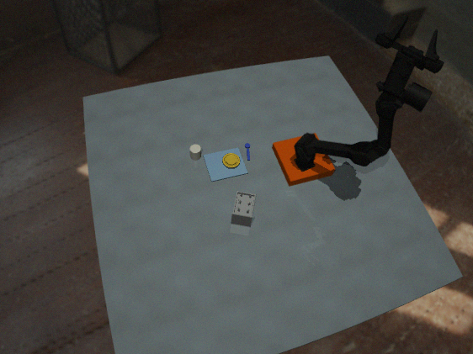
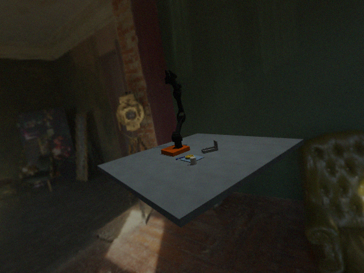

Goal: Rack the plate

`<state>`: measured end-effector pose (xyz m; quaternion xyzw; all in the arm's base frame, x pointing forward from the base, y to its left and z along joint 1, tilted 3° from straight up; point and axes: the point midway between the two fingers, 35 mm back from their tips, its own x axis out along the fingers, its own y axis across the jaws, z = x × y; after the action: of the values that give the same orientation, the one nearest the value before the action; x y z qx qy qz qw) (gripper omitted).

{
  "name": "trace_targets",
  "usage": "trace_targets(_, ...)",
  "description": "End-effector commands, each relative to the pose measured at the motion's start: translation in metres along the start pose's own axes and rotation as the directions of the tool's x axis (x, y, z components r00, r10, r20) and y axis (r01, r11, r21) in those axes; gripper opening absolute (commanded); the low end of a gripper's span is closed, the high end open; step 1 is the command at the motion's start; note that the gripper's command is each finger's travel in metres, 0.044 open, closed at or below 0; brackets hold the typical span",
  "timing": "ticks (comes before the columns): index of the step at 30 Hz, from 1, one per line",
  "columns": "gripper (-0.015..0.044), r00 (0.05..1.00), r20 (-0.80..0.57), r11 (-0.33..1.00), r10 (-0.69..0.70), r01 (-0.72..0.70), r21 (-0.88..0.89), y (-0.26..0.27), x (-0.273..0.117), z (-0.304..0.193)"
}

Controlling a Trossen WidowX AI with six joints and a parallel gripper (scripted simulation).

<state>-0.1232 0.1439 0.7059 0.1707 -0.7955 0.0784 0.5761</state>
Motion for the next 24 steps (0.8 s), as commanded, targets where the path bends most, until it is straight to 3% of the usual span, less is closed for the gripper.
trace_targets(1, 0.04, 0.995, -0.026, 0.993, -0.094, 0.092, -0.071, -0.036, 0.006, -0.005)
trace_targets(12, 0.04, 0.924, -0.086, 0.898, -0.372, 0.335, -0.284, -0.143, 0.01, -0.018)
trace_targets(24, 0.04, 0.755, -0.151, 0.704, -0.638, 0.492, -0.512, -0.252, -0.014, -0.038)
